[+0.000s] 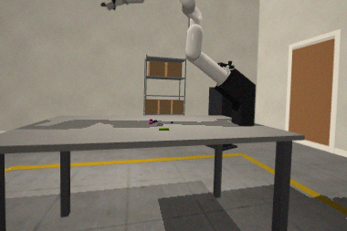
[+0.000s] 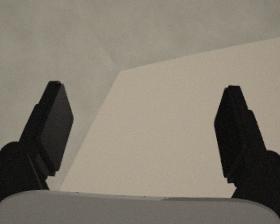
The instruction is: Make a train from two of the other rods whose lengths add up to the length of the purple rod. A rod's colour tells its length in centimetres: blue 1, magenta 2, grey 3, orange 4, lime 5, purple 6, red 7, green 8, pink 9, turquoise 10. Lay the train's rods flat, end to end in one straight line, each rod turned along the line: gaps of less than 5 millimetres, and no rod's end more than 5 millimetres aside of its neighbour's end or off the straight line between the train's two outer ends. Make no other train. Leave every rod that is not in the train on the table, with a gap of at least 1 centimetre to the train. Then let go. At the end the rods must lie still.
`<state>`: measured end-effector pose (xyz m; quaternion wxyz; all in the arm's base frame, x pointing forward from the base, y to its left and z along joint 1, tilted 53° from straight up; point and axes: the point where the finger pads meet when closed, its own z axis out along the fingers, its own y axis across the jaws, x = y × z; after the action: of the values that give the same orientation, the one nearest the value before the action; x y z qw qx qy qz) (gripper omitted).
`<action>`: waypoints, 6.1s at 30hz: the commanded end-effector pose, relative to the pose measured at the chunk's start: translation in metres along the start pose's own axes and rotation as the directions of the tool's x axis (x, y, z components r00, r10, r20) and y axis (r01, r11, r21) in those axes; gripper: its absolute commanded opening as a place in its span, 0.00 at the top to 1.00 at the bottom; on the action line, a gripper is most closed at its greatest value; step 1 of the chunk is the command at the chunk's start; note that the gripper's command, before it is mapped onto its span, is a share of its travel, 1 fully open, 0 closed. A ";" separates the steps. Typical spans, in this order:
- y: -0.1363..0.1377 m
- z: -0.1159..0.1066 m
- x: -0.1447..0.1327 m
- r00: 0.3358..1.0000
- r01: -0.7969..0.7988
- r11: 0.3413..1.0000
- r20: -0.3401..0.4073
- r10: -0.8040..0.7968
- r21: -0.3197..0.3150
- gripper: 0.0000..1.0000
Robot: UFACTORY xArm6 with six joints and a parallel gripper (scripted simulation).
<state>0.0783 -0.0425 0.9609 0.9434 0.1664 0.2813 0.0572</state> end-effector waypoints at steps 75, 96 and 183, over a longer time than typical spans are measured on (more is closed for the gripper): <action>-0.238 -0.196 0.592 0.496 0.350 0.936 -0.854 -0.159 0.029 0.00; -0.275 -0.371 0.663 0.173 0.438 0.892 -0.962 -0.211 -0.117 0.00; -0.298 -0.514 0.668 -0.110 0.459 0.844 -0.961 -0.255 -0.277 0.00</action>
<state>0.3584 -0.0432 0.1117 0.4331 0.0641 0.8908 -0.1215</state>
